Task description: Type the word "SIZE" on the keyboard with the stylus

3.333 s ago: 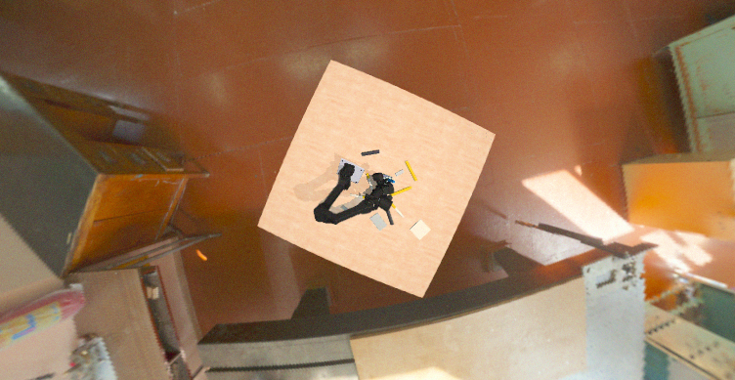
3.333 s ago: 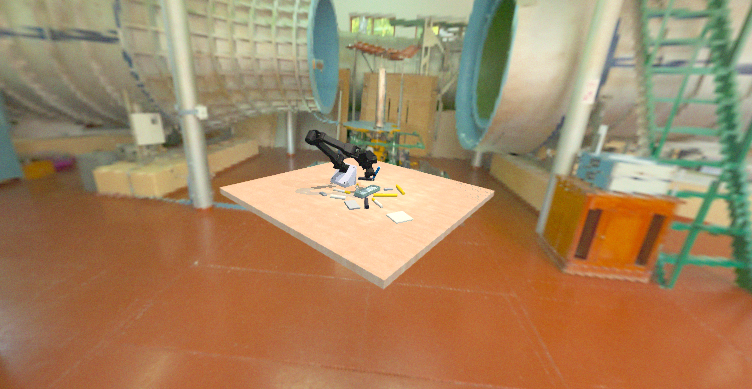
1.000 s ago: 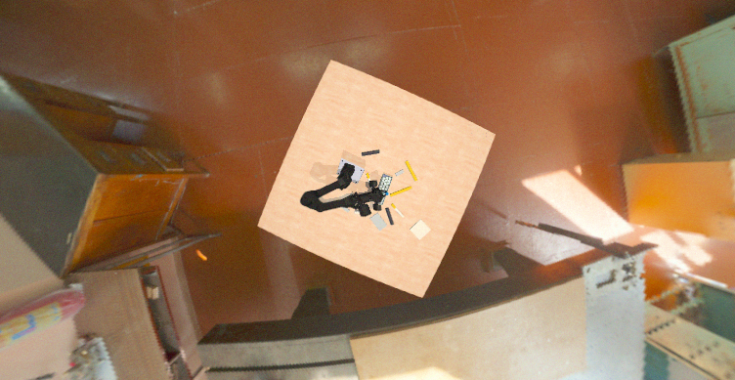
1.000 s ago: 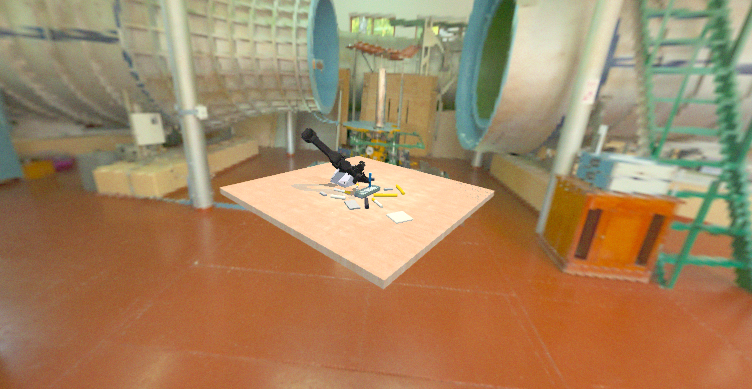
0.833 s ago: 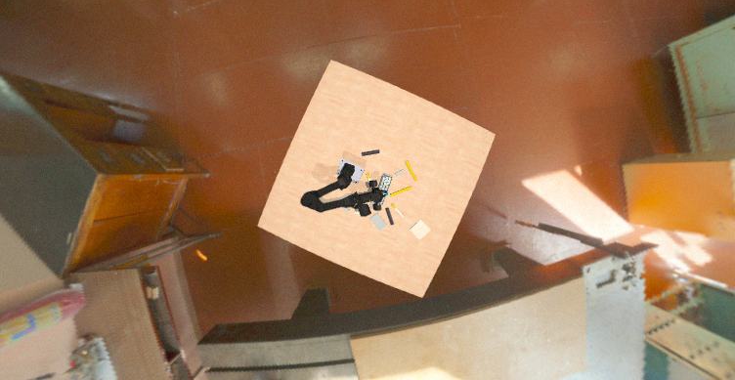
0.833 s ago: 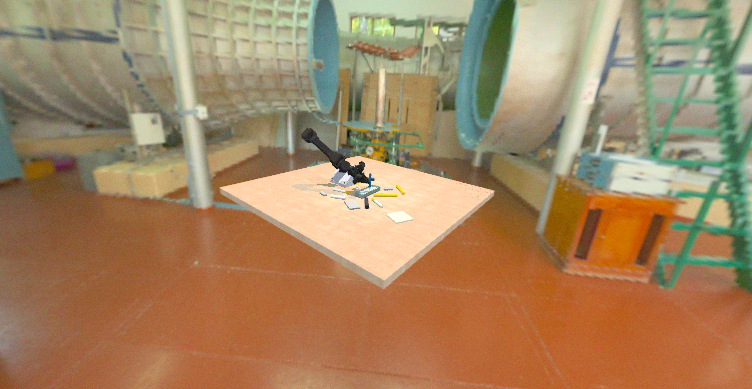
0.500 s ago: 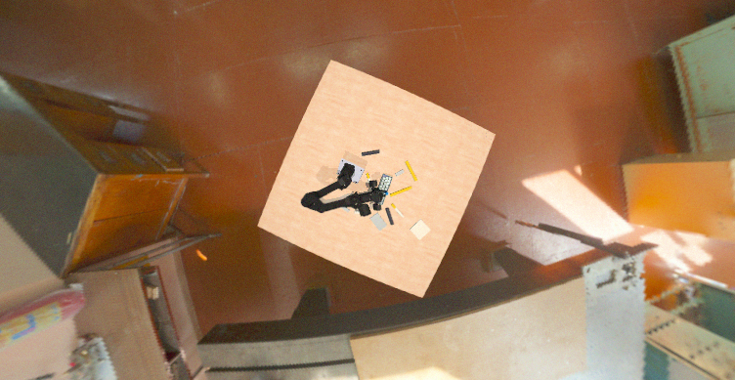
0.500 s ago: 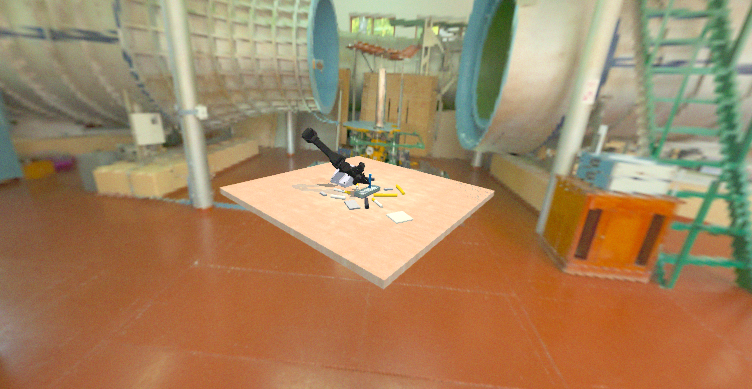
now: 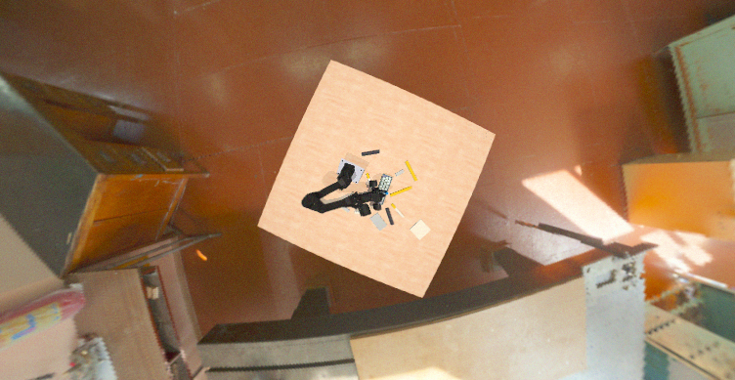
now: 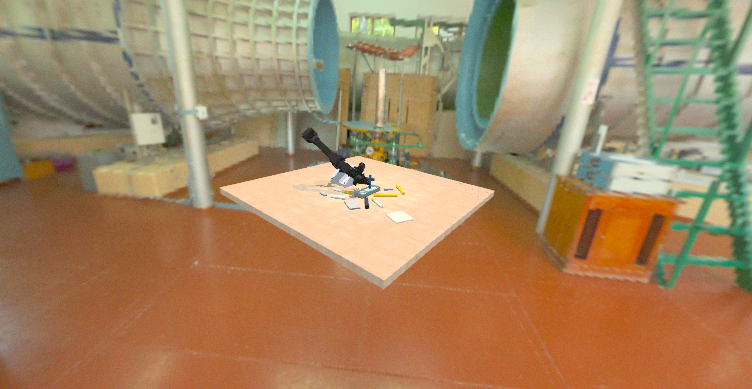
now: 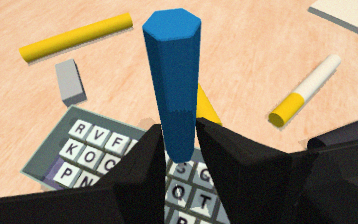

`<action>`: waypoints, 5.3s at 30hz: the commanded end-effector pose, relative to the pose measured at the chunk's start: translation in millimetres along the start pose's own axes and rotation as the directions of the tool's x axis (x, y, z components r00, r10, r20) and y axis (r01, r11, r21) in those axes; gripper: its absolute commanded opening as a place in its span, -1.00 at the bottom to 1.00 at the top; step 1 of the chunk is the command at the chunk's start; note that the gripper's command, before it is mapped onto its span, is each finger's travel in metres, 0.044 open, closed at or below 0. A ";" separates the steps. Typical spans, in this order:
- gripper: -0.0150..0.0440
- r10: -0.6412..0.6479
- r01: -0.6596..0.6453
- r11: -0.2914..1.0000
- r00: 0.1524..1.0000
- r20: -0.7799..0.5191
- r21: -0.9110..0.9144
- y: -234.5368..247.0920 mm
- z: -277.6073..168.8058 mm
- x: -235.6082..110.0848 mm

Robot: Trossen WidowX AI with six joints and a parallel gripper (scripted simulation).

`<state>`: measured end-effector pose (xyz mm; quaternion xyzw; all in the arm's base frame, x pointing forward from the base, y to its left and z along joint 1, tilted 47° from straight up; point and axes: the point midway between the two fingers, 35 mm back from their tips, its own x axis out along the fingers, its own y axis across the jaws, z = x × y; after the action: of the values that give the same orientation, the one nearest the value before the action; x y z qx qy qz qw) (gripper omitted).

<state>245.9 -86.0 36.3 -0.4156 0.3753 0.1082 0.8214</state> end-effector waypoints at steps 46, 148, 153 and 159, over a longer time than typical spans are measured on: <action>-0.49 -0.001 0.001 1.000 1.000 0.004 -0.004 -27.2 11.4 -51.4; -0.49 -0.003 0.003 1.000 1.000 0.006 -0.004 -32.7 10.0 -28.0; -0.40 -0.003 0.003 1.000 1.000 0.005 -0.004 -32.8 7.9 -26.9; -0.22 -0.001 0.001 1.000 1.000 0.004 -0.004 -33.1 5.9 -25.0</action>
<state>247.5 -98.8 77.9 -0.4170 0.3732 0.1060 0.8220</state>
